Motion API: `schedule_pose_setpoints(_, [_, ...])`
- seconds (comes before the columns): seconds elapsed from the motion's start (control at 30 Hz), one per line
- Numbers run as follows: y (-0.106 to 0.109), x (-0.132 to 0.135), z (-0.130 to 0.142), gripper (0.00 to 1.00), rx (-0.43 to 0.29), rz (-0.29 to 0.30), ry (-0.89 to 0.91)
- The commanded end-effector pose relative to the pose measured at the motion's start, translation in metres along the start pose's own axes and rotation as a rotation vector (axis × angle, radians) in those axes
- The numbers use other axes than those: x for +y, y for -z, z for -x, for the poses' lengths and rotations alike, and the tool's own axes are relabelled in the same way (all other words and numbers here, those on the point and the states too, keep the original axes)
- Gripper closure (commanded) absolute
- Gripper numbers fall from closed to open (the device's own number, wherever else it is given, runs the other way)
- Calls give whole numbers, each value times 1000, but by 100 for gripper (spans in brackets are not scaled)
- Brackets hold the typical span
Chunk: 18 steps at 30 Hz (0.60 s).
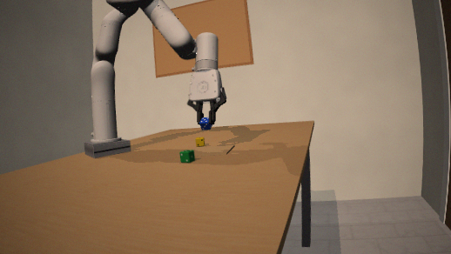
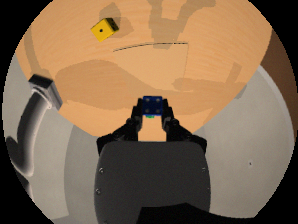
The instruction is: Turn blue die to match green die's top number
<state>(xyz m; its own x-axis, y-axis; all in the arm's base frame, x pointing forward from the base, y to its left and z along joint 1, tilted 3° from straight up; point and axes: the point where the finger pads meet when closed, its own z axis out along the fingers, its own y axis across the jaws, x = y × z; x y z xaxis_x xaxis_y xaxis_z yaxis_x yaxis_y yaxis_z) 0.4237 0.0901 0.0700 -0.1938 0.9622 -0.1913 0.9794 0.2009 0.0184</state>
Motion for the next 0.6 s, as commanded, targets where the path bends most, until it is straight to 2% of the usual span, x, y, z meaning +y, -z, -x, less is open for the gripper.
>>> schedule_pose_setpoints(0.0, [1, 1, 1, 73, 47, -5, 0])
schedule_pose_setpoints(0.17, [0, 1, 3, 73, 171, -5, 1])
schedule_pose_setpoints(0.27, [1, 2, 4, 73, 222, 4, 0])
schedule_pose_setpoints(0.57, [1, 2, 5, 73, 246, 6, 0])
